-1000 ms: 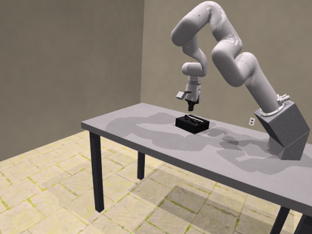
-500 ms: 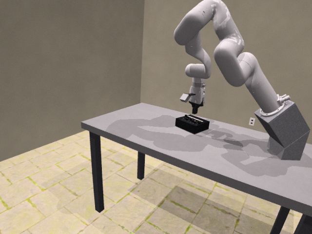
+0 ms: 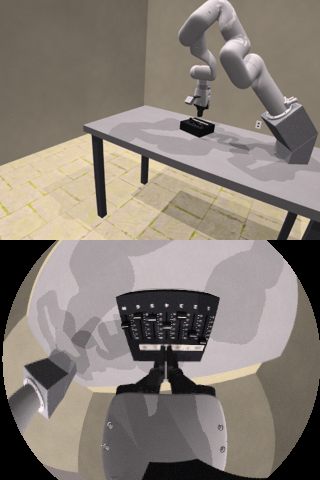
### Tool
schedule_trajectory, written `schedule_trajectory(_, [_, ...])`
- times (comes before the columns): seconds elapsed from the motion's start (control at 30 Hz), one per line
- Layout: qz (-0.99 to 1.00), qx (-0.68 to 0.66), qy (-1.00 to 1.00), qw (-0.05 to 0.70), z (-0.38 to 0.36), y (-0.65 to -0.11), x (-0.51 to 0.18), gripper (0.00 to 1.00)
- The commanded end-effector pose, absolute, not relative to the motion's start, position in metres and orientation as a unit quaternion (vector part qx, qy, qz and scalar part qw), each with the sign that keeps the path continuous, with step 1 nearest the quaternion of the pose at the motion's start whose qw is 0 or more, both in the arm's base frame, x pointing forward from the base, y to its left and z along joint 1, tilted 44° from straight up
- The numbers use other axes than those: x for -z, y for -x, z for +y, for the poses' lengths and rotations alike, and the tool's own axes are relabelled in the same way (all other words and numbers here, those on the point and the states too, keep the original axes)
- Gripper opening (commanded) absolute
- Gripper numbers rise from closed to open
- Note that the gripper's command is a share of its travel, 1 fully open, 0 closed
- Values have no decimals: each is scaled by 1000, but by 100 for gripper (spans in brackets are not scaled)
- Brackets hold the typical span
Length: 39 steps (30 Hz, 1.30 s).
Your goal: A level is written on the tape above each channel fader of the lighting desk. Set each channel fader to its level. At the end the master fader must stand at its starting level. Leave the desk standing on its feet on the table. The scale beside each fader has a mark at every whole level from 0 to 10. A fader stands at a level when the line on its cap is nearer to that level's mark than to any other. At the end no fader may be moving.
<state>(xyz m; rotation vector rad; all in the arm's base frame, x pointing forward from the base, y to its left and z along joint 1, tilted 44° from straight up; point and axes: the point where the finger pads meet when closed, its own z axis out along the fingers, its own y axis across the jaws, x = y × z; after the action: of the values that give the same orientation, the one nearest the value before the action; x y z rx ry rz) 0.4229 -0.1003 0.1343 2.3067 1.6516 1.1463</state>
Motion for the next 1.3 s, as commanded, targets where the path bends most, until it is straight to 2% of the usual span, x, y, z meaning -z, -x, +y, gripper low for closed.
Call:
schedule_trajectory(0.0, [539,-375,-753,42,-101,-423,-135,0])
schedule_trajectory(1.27, [539,-375,-753,42,-98,-428,-130,0])
